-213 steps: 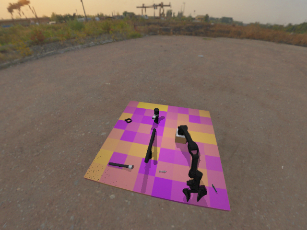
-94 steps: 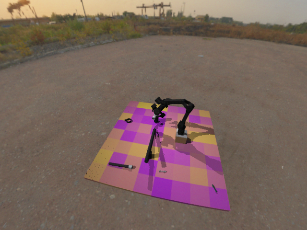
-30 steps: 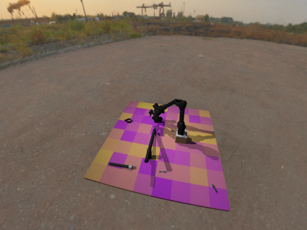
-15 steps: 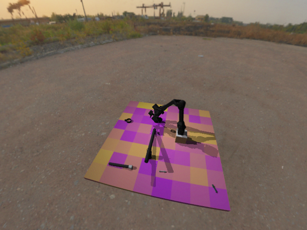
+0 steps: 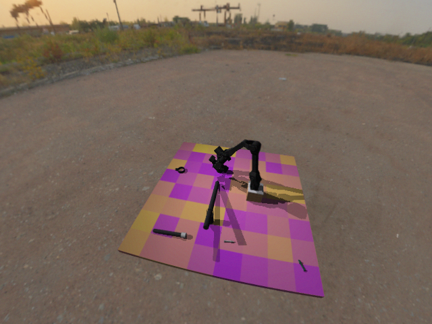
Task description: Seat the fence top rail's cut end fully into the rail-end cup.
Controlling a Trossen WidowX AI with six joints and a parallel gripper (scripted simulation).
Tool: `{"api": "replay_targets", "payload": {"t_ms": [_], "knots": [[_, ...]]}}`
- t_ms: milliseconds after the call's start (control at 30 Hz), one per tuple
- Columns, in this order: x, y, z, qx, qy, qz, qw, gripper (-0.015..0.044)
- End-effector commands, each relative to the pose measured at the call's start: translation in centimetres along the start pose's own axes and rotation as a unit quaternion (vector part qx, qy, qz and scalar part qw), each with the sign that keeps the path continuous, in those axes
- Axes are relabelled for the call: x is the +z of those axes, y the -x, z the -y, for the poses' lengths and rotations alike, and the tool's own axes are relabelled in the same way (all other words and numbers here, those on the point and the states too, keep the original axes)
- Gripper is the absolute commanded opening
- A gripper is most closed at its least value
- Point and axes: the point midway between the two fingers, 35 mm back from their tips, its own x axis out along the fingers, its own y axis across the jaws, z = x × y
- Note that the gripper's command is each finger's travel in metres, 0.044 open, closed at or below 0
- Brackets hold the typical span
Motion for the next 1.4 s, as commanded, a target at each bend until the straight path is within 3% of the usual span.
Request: {"api": "replay_targets", "payload": {"t_ms": [0, 1367], "knots": [[-0.1, 0.1, -0.3, 0.0, 0.014, 0.007, 1.0, 0.0], [-0.3, 1.0, -1.9, 0.001, 0.101, 0.056, 0.993, 0.0]]}}
